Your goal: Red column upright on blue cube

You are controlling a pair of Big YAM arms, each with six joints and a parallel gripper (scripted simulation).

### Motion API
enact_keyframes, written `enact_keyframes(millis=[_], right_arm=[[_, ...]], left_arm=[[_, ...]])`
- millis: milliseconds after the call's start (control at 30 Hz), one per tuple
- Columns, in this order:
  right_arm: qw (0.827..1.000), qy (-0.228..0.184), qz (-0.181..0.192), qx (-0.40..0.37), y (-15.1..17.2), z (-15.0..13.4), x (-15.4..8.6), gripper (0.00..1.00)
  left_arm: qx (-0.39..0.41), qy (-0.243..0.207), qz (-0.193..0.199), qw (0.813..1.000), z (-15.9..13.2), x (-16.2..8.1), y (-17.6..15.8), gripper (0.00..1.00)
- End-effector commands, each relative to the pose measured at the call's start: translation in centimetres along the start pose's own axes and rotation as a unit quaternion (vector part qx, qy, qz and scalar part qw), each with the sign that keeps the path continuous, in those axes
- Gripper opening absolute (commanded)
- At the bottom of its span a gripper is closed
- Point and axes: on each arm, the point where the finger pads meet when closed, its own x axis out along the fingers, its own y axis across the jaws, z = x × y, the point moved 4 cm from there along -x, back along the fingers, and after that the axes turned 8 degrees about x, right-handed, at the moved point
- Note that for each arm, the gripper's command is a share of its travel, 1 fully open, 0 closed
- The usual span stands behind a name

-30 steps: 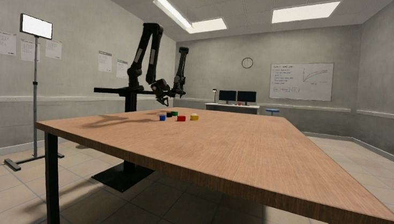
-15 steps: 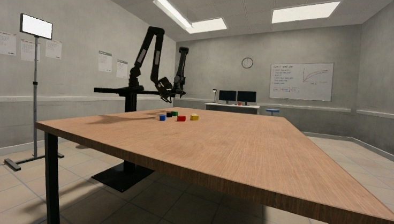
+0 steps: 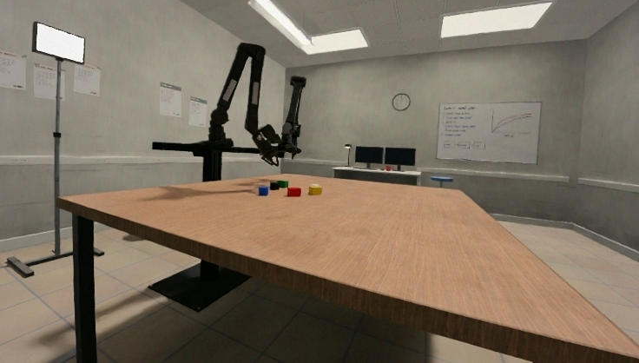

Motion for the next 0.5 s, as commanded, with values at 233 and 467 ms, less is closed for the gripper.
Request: enact_keyframes(millis=[233, 467], right_arm=[[1.0, -0.008, -0.018, 0.016, -2.1, 0.7, 0.9, 1.0], [0.992, -0.008, -0.075, 0.104, -9.3, 1.7, 3.0, 1.0]], left_arm=[[-0.005, -0.011, 0.002, 1.0, 1.0, 0.0, 0.1, 1.0], [-0.005, -0.011, 0.002, 1.0, 1.0, 0.0, 0.1, 1.0]])
